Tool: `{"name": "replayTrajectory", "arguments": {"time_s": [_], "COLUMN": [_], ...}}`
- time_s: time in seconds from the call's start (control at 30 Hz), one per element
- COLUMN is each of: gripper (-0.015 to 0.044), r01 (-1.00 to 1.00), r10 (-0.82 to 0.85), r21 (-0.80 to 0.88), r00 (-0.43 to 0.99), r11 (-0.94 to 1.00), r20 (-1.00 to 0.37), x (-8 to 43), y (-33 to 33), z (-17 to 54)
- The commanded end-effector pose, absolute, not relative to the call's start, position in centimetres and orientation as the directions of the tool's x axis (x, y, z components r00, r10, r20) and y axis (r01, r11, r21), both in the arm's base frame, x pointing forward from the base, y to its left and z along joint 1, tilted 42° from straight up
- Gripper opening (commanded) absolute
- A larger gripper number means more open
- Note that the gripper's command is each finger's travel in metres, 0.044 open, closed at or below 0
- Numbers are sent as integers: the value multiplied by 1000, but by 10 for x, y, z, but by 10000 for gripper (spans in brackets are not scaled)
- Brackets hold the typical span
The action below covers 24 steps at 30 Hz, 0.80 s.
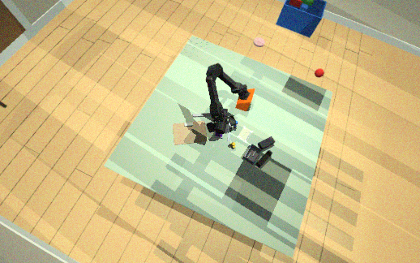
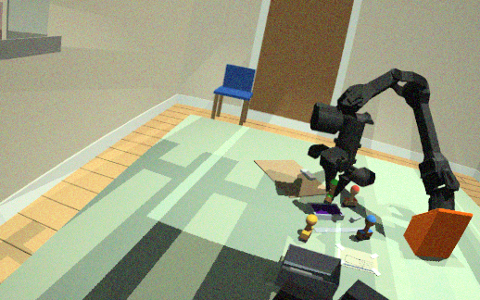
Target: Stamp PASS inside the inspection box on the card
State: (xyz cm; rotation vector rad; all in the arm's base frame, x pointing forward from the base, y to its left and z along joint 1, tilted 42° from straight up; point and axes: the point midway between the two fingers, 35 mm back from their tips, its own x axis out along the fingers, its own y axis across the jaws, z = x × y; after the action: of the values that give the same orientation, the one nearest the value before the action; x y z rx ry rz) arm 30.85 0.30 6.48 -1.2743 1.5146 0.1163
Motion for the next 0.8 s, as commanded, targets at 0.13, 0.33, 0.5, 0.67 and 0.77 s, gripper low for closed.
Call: {"name": "replayTrajectory", "arguments": {"time_s": [0.13,0.33,0.5,0.67,0.77], "gripper": [0,0,0,0,0], "r01": [-744,-744,-744,-743,-743], "r10": [-637,-637,-637,-638,-638], "r21": [-526,-527,-527,-527,-528], "r00": [178,178,178,179,179], "r11": [411,412,412,412,412], "r20": [-750,-750,-750,-749,-749], "x": [309,309,310,310,310], "y": [-1,-4,-6,-8,-9], "z": [60,57,55,53,51]}}
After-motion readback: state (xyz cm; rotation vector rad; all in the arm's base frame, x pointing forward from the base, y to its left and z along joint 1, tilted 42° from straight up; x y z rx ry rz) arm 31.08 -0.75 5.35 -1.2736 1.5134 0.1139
